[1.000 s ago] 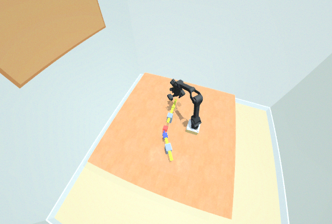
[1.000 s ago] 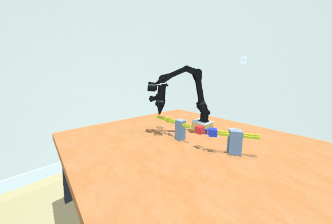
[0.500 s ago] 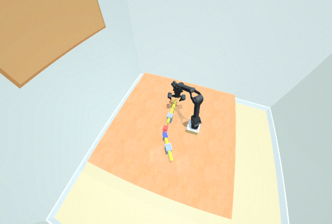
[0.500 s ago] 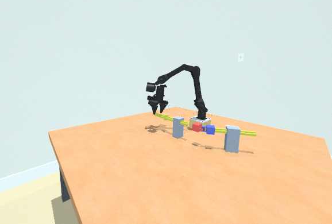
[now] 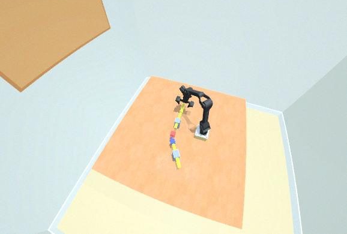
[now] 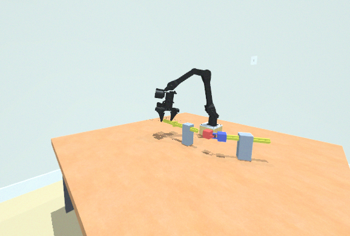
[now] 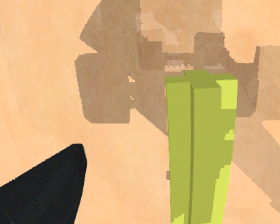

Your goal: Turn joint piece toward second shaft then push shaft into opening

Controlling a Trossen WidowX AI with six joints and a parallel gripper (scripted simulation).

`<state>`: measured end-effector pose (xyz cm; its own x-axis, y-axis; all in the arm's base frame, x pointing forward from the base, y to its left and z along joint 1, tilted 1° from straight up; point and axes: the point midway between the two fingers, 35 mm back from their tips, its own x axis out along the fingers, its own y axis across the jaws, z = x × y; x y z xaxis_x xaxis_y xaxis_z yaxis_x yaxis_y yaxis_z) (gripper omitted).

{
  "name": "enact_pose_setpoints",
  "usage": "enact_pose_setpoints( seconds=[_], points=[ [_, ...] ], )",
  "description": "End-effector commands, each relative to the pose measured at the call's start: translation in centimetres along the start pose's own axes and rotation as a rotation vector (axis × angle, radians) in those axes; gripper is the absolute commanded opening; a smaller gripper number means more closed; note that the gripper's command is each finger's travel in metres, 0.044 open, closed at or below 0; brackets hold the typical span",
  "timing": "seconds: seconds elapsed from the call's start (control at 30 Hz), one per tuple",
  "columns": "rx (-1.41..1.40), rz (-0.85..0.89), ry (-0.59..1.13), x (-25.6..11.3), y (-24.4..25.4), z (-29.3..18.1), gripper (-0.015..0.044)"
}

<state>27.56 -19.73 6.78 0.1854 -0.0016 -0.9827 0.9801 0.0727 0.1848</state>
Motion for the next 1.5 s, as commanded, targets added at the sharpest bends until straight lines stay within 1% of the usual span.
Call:
enact_pose_setpoints(
  seconds=[0.0, 0.57, 1.0, 1.4, 1.47],
  points=[
    [0.009, -0.003, 0.011, 0.8, -0.2, -0.3, 0.0440],
    [0.009, -0.003, 0.010, 3.1, -0.2, -0.4, 0.0440],
    [0.009, -0.003, 0.010, 3.1, -0.2, -0.4, 0.0102],
    [0.009, -0.003, 0.010, 3.1, -0.2, -0.4, 0.0102],
    [0.009, -0.003, 0.010, 3.1, -0.2, -0.4, 0.0089]
  ],
)
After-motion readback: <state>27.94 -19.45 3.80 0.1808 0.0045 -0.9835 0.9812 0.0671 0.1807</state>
